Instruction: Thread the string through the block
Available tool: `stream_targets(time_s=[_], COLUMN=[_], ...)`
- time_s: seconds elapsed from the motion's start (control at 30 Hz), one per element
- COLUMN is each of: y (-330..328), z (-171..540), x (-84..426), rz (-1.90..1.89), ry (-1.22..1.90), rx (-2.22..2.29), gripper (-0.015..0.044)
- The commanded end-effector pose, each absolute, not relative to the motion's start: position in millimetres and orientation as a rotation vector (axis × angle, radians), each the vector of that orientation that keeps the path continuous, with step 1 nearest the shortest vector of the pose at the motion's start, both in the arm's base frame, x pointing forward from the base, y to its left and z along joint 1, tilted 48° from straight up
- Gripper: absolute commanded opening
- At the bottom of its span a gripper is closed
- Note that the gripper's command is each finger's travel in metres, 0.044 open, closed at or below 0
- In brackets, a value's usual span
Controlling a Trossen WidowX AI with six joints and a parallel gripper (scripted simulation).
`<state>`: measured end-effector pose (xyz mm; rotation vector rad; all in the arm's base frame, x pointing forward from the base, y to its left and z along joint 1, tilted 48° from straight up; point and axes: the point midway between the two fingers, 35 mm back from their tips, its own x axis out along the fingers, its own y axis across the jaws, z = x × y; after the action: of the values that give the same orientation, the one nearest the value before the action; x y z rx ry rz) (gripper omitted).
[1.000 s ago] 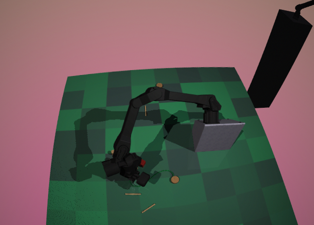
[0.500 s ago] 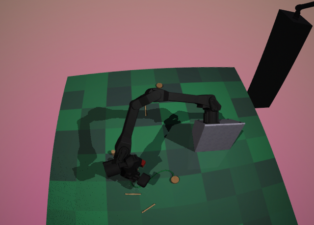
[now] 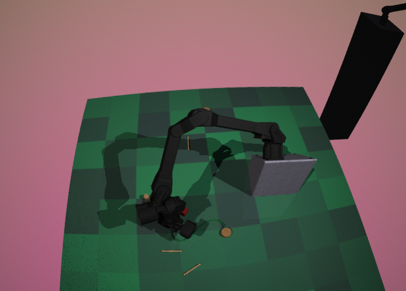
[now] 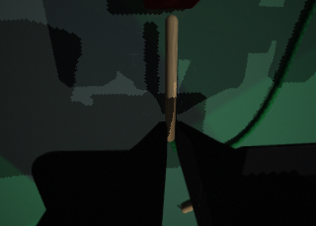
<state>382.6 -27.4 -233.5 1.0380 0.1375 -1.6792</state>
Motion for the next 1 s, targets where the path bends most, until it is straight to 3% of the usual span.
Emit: stream_targets(time_s=[0.0,0.97], y=[-31,-51], z=[-230,-208], x=[378,358], rz=[-1.677,-1.678], ry=[0.139,0.139], rx=[1.028,1.026], gripper=[0.0,0.0])
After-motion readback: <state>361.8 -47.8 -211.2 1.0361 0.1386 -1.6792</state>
